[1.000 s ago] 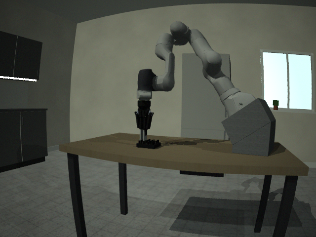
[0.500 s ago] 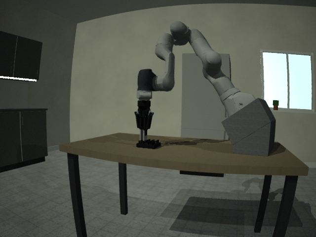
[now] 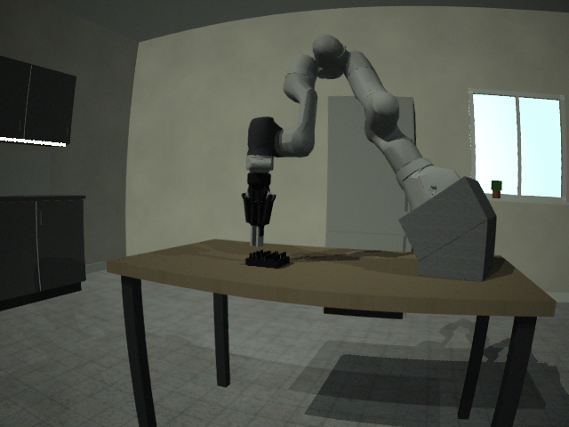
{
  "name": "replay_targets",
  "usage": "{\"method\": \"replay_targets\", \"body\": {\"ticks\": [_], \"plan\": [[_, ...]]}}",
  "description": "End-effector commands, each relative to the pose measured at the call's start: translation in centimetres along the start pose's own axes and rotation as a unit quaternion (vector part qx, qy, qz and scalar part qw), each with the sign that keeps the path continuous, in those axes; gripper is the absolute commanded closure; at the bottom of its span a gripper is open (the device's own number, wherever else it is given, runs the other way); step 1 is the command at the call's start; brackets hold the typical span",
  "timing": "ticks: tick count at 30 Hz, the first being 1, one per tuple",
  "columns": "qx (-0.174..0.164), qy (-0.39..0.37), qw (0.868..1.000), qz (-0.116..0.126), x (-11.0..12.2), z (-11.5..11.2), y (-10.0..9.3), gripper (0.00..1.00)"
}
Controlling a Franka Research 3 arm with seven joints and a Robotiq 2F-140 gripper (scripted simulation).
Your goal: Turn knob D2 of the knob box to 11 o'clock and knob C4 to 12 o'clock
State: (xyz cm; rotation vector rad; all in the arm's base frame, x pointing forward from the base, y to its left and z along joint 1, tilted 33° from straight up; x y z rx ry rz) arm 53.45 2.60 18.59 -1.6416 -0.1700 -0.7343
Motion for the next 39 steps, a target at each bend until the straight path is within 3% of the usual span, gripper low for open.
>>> {"method": "replay_targets", "body": {"ticks": [1,19,20,31,39], "plan": [[-0.004,-0.012,1.000,0.005,-0.2,-0.2,-0.7,0.88],[-0.004,-0.012,1.000,0.005,-0.2,-0.2,-1.3,0.88],[-0.004,-0.012,1.000,0.005,-0.2,-0.2,-1.3,0.00],[-0.004,-0.012,1.000,0.005,-0.2,-0.2,-3.3,0.00],[-0.004,-0.012,1.000,0.005,-0.2,-0.1,-7.9,0.00]]}}
Point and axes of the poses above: the point where the finger pads meet when closed, its own y axis out along the fingers, its own x axis across the jaws, z = x × y, the point moved 2 cm from there along -y, back along the fingers, and after that the axes turned 5 degrees about -y, right-handed, at the moved point
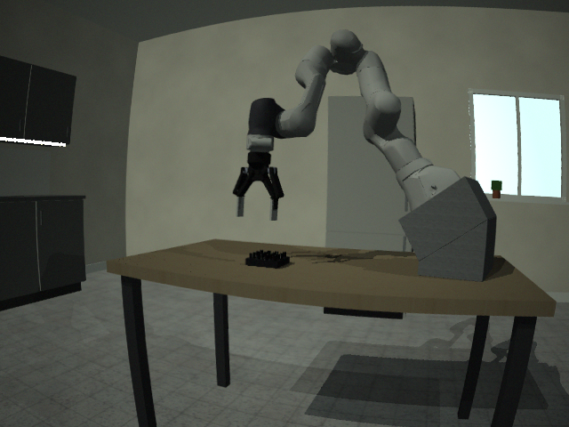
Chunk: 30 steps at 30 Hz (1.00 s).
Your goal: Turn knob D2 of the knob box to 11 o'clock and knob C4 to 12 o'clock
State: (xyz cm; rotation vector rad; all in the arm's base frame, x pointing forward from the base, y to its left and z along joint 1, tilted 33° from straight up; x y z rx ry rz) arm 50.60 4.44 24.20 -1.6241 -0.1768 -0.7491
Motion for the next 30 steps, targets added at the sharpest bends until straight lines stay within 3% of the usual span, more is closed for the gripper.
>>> {"method": "replay_targets", "body": {"ticks": [1,7,30], "plan": [[-0.011,-0.018,1.000,0.011,-0.4,-0.6,-1.9,0.00],[-0.011,-0.018,1.000,0.011,-0.4,-0.6,-4.3,0.00],[-0.011,-0.018,1.000,0.011,-0.4,-0.5,-4.7,0.00]]}}
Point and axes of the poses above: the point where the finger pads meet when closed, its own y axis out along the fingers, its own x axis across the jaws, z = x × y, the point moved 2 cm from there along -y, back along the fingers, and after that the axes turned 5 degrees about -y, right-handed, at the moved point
